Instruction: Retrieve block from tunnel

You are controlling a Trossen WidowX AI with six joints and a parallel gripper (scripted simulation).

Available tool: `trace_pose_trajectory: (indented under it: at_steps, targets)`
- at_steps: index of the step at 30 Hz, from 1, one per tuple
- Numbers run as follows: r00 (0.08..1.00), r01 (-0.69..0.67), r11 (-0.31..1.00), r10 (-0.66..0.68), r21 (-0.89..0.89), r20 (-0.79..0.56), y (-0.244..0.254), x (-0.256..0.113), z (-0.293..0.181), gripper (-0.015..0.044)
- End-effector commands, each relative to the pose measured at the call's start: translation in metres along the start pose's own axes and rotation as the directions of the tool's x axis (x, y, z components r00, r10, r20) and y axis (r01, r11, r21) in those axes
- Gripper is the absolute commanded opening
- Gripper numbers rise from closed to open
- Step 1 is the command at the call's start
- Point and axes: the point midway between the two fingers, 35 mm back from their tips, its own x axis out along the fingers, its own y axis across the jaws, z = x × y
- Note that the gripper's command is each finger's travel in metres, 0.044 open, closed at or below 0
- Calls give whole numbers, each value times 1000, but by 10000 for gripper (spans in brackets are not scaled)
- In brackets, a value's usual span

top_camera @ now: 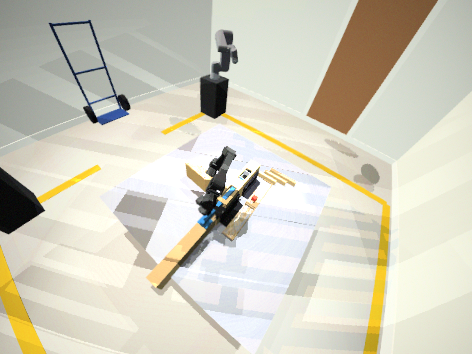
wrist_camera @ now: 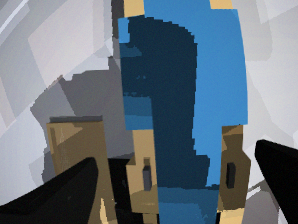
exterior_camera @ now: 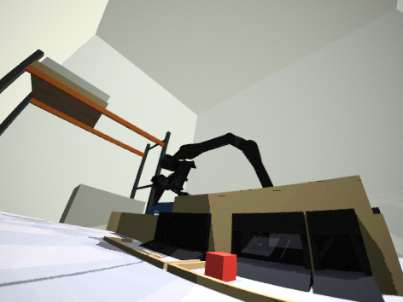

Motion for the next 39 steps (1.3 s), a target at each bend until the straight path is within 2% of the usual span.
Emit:
trace_pose_trajectory:
  at_steps: [1, 14, 17, 18, 39]
  targets:
    - [1000, -1, 1000, 1, 0, 1, 0, -1, 0, 388]
    - [1000, -1, 1000, 1, 0, 1, 0, -1, 0, 46]
    - [1000, -1, 1000, 1, 0, 1, 0, -1, 0, 26]
    - [1000, -1, 1000, 1, 0, 1, 0, -1, 0, 0]
    - [1000, -6, 1000, 6, 5, -4, 1, -6, -61, 0]
